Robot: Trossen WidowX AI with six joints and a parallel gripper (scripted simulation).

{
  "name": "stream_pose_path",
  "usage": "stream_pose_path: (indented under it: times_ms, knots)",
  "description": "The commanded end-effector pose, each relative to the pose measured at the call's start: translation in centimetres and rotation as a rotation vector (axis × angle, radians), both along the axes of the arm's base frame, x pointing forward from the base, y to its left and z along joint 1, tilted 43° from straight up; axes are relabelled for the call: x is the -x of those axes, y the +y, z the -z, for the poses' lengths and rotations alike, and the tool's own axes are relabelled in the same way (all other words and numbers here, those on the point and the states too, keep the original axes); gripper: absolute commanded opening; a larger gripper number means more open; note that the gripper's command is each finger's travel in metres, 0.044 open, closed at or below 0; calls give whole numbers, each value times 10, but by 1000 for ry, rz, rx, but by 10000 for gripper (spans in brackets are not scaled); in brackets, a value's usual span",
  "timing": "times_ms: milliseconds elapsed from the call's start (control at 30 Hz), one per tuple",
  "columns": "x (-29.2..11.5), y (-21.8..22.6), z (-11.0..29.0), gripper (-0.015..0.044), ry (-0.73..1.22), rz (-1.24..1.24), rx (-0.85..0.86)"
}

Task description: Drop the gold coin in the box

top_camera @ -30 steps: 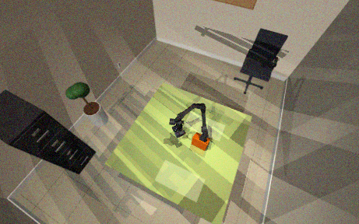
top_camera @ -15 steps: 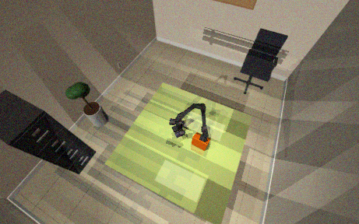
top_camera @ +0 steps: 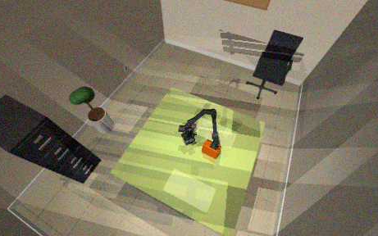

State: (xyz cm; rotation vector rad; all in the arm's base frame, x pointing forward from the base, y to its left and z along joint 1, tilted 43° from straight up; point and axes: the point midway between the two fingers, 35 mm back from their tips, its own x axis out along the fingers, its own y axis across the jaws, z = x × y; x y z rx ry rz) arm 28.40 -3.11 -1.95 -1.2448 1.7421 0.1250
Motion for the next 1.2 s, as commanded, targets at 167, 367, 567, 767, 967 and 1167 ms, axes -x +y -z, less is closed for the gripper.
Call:
stream_pose_path:
  times_ms: [167, 367, 567, 767, 967, 1167]
  knots:
    - [0, -4, 3, 0, 4, -3, 4]
    - [0, -5, 5, 0, 5, -4, 4]
    - [1, -7, 7, 0, 6, -5, 4]
    - [1, -9, 9, 0, 5, -4, 4]
    - [0, -8, 8, 53, -2, 1, -2]
    - [0, -8, 8, 161, -2, 1, -2]
